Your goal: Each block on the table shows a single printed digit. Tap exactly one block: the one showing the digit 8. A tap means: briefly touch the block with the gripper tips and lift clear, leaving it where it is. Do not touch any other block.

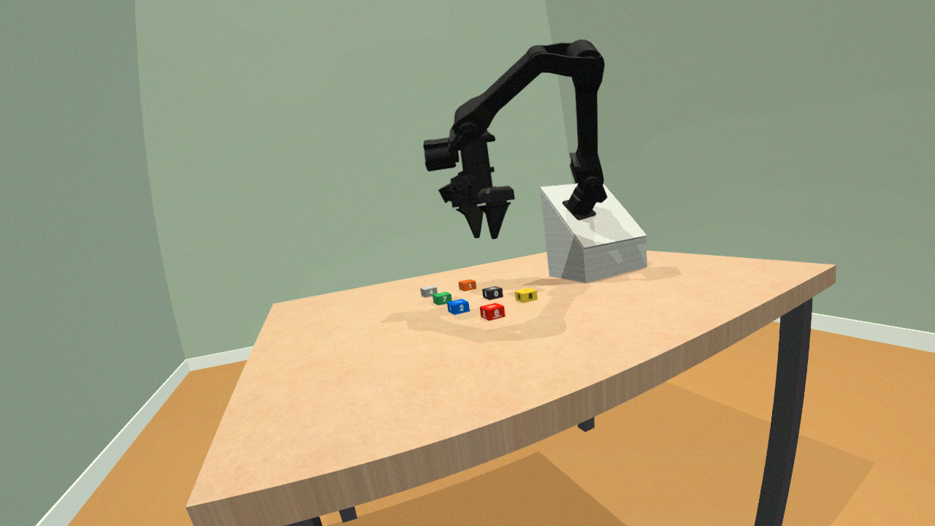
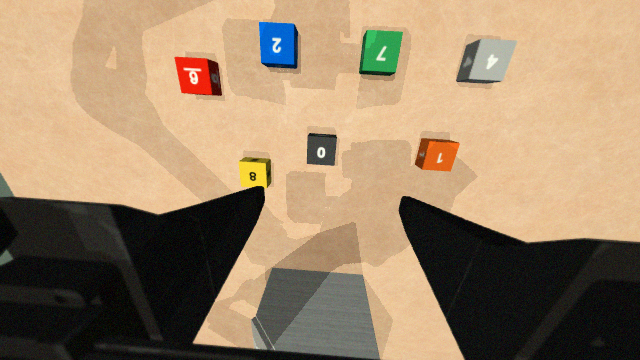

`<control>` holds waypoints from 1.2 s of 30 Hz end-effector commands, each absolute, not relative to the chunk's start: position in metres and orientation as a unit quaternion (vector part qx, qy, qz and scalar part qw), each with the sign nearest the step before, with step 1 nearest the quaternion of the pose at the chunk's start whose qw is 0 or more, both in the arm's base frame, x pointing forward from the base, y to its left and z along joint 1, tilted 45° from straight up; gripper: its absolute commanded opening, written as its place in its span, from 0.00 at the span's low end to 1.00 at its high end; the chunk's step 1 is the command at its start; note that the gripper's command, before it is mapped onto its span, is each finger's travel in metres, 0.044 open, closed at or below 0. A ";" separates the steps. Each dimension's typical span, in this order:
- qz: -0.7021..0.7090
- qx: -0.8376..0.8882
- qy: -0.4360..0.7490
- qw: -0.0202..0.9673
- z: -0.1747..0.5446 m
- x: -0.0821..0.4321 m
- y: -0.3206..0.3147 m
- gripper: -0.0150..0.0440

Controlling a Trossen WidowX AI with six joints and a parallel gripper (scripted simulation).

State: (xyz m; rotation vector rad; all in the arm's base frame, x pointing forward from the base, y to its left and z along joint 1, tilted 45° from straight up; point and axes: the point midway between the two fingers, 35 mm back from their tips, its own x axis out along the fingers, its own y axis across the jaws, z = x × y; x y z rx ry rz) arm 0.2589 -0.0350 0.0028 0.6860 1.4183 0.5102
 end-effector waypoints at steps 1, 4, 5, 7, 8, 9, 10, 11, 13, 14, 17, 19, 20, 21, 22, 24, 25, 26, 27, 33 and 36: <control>0.226 0.307 0.629 0.677 0.004 0.259 -0.034 0.93; 0.225 0.306 0.630 0.677 0.022 0.255 -0.016 0.93; 0.225 0.307 0.630 0.677 0.030 0.252 -0.008 0.93; 0.226 0.307 0.630 0.677 0.044 0.244 0.009 0.93; 0.226 0.308 0.630 0.676 0.051 0.240 0.016 0.93; 0.227 0.308 0.630 0.676 0.056 0.237 0.022 0.93; 0.227 0.308 0.630 0.676 0.058 0.234 0.026 0.93; 0.228 0.308 0.630 0.676 0.059 0.234 0.027 0.93; 0.228 0.308 0.630 0.676 0.059 0.234 0.027 0.93; 0.228 0.308 0.630 0.676 0.059 0.234 0.027 0.93; 0.228 0.308 0.630 0.676 0.059 0.234 0.027 0.93; 0.228 0.308 0.630 0.676 0.059 0.234 0.027 0.93; 0.228 0.308 0.630 0.676 0.059 0.234 0.027 0.93; 0.228 0.308 0.630 0.676 0.059 0.234 0.027 0.93; 0.228 0.308 0.630 0.676 0.059 0.234 0.027 0.93; 0.228 0.308 0.630 0.676 0.059 0.234 0.027 0.93; 0.228 0.308 0.630 0.676 0.059 0.234 0.027 0.93; 0.228 0.308 0.630 0.676 0.059 0.234 0.027 0.93; 0.228 0.308 0.630 0.676 0.059 0.234 0.027 0.93; 0.227 0.308 0.630 0.676 0.052 0.236 0.033 0.84; 0.226 0.307 0.630 0.677 0.023 0.242 0.059 0.71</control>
